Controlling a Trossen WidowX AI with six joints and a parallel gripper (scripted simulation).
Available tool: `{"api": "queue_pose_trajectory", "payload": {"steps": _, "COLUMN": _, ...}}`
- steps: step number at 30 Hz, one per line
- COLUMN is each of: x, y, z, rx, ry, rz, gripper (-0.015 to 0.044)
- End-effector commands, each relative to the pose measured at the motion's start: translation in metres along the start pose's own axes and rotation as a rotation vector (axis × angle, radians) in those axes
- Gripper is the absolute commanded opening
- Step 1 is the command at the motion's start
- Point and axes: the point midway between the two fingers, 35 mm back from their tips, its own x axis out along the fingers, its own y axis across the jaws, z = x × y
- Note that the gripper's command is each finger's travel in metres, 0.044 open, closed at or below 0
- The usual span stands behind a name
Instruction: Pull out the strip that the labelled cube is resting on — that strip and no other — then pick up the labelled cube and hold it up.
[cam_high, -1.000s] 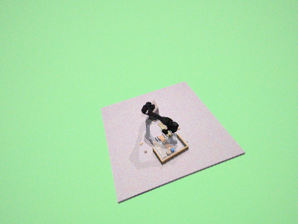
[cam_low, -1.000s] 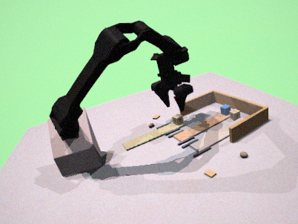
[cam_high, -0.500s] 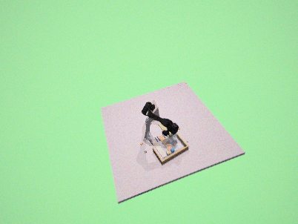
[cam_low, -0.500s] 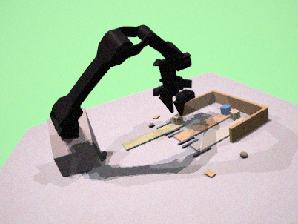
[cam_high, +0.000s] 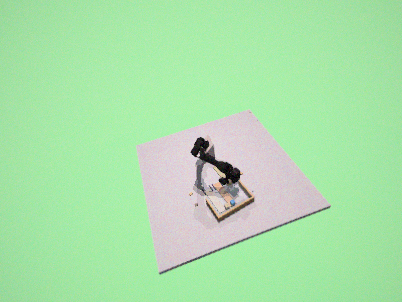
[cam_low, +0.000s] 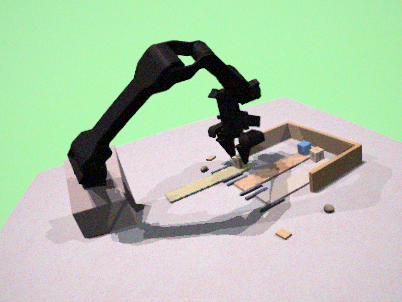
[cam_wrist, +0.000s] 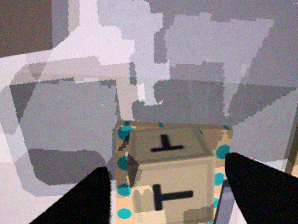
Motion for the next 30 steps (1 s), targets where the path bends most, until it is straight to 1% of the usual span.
{"api": "queue_pose_trajectory", "payload": {"steps": 1, "x": 0.006, "y": 0.0, "z": -0.001, "rx": -0.003, "ry": 0.001, "rz": -0.004, "gripper": 0.025}}
{"api": "queue_pose_trajectory", "payload": {"steps": 4, "x": 0.008, "y": 0.0, "z": -0.001, "rx": -0.003, "ry": 0.001, "rz": -0.004, "gripper": 0.025}}
{"api": "queue_pose_trajectory", "payload": {"steps": 8, "x": 0.006, "y": 0.0, "z": -0.001, "rx": 0.0, "ry": 0.002, "rz": 0.0, "gripper": 0.0145}}
{"api": "queue_pose_trajectory", "payload": {"steps": 14, "x": 0.006, "y": 0.0, "z": -0.001, "rx": 0.0, "ry": 0.002, "rz": 0.0, "gripper": 0.0105}}
{"api": "queue_pose_trajectory", "payload": {"steps": 18, "x": 0.004, "y": 0.0, "z": -0.003, "rx": 0.0, "ry": 0.002, "rz": 0.0, "gripper": 0.0}}
{"api": "queue_pose_trajectory", "payload": {"steps": 30, "x": -0.03, "y": 0.01, "z": -0.049, "rx": -0.005, "ry": 0.002, "rz": 0.0, "gripper": 0.0}}
